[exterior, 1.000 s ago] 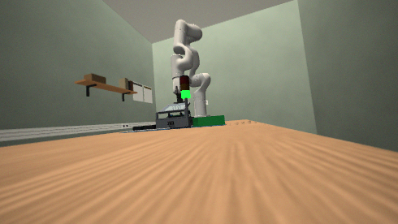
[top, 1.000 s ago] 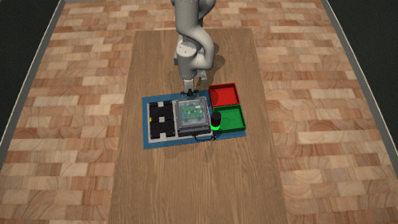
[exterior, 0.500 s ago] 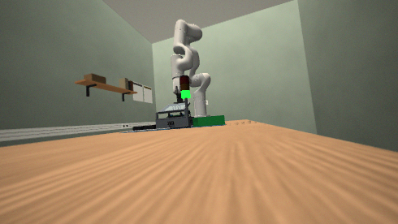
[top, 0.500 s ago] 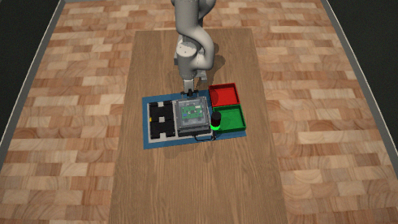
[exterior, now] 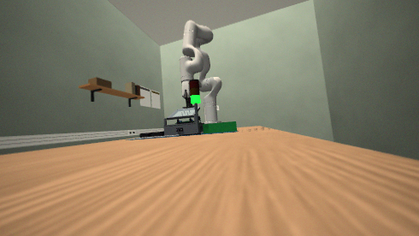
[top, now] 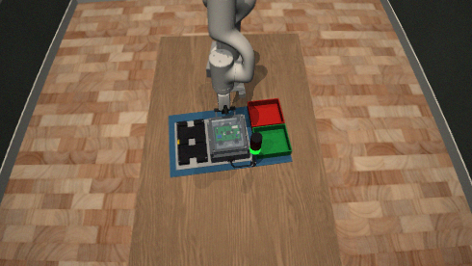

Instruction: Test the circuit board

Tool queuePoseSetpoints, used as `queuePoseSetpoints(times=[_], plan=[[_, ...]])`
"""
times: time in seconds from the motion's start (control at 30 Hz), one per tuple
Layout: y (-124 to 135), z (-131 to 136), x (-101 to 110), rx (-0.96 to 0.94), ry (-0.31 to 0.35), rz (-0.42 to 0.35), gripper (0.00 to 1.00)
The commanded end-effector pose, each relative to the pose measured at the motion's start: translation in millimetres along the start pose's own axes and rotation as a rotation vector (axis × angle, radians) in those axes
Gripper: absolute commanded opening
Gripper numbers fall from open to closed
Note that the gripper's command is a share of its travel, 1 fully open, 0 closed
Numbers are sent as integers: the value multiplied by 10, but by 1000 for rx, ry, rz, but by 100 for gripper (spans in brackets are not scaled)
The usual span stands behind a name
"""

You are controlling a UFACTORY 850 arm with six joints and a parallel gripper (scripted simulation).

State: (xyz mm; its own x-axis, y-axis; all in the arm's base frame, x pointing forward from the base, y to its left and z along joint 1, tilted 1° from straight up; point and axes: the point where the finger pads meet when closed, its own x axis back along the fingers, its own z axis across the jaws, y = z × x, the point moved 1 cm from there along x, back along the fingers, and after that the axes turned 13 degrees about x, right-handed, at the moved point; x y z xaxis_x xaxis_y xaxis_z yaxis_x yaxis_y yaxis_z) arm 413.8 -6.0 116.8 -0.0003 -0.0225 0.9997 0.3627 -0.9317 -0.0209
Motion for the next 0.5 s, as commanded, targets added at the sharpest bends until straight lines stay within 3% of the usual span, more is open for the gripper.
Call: queuePoseSetpoints(times=[0.0, 0.47], plan=[[12, 46, 89, 0, 2, -1, 0], [60, 254, 429, 0, 2, -1, 0]])
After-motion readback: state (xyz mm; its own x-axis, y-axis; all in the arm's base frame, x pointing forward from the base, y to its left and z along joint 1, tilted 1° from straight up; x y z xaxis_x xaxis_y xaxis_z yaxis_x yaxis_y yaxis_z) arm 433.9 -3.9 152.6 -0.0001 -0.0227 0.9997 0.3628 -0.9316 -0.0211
